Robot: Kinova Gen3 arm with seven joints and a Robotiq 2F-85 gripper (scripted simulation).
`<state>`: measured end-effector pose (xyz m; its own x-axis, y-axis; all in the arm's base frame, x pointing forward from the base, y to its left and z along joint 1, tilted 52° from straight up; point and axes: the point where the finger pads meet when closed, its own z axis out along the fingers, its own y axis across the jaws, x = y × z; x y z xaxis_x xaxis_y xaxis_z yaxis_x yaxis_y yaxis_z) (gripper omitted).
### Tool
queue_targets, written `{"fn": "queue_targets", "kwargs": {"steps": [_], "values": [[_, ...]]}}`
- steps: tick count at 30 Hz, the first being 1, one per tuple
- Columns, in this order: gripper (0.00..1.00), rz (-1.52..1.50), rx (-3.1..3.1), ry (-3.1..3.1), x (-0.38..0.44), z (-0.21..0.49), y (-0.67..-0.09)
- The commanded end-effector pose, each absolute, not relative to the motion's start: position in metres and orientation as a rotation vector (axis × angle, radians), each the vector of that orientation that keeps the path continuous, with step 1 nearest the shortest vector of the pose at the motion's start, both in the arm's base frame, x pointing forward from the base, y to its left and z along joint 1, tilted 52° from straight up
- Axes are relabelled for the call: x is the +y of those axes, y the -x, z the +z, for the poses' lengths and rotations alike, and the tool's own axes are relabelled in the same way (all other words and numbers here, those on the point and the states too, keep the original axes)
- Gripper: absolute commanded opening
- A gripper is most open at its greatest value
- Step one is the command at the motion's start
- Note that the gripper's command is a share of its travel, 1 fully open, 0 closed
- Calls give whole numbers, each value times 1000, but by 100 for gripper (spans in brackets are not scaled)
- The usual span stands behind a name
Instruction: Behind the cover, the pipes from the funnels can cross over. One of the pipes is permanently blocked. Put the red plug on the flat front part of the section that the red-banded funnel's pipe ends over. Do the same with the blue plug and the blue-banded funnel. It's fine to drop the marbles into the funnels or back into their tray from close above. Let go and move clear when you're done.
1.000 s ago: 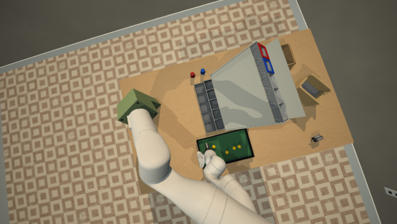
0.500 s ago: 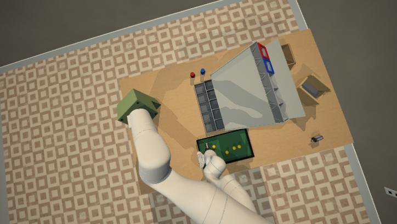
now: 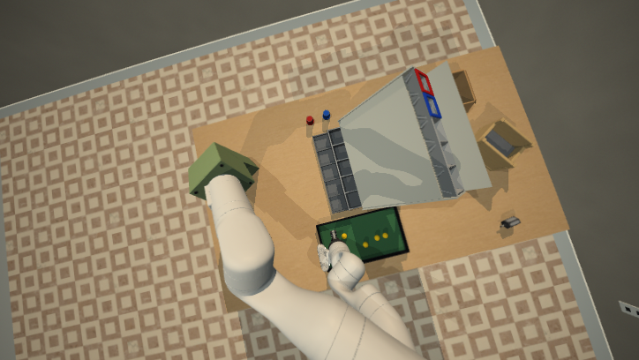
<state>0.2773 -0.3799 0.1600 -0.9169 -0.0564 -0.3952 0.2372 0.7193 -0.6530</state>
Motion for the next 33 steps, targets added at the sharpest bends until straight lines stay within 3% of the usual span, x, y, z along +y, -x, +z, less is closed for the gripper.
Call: {"fn": "queue_targets", "kwargs": {"steps": [1, 8, 33], "values": [[0, -1045, 2542, -144, -331, 203, -250], [0, -1045, 2542, -144, -294, 234, -231], [0, -1049, 2482, -112, -294, 233, -230]]}}
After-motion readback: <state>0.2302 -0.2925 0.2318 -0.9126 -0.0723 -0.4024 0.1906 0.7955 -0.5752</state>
